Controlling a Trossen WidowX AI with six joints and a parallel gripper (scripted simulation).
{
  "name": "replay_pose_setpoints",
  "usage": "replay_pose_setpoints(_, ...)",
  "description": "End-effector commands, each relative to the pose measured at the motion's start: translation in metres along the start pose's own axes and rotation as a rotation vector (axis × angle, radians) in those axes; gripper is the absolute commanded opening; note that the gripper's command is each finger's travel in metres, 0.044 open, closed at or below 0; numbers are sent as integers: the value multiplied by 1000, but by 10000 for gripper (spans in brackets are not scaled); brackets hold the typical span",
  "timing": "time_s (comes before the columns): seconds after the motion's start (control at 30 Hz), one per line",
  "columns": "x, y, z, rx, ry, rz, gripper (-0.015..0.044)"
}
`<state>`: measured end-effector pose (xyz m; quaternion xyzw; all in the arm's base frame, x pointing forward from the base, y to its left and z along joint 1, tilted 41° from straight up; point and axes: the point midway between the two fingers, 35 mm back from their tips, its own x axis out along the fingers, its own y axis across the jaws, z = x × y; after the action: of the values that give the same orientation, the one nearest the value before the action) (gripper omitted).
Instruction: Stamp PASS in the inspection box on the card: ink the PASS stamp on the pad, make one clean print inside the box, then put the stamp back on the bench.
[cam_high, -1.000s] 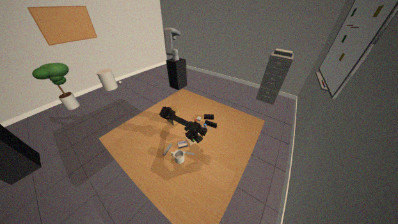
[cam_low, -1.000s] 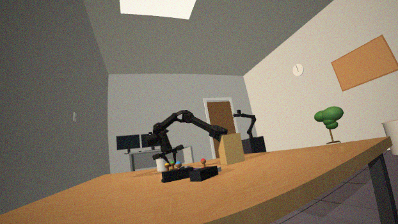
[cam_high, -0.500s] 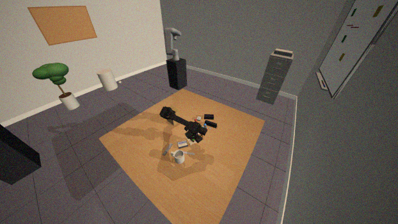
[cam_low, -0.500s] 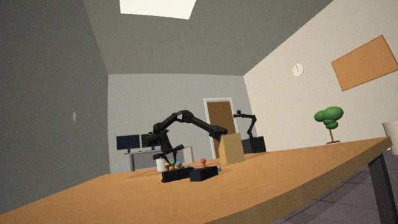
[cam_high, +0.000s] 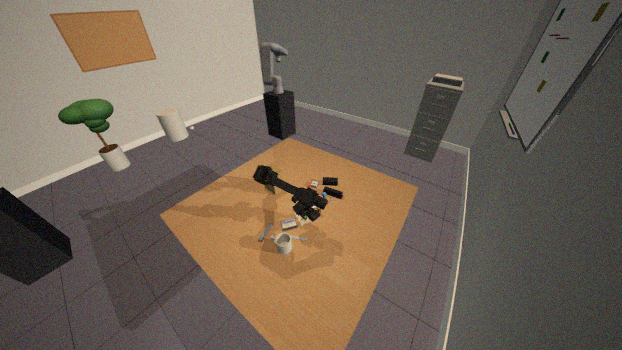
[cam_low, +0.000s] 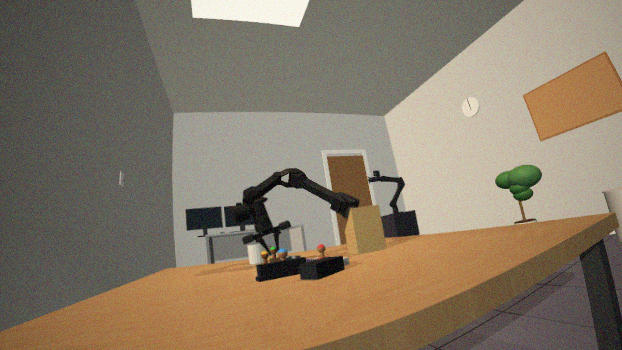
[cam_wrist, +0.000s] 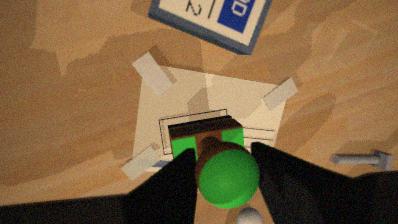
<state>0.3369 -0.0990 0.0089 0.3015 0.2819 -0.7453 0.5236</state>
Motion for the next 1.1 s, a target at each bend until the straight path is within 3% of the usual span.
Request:
replay_pose_setpoints(0.0, -5, 0, -1, 4, 4, 5, 0)
replay_pose_setpoints(1.07, -55, -12, -1, 3, 6, 4, 0)
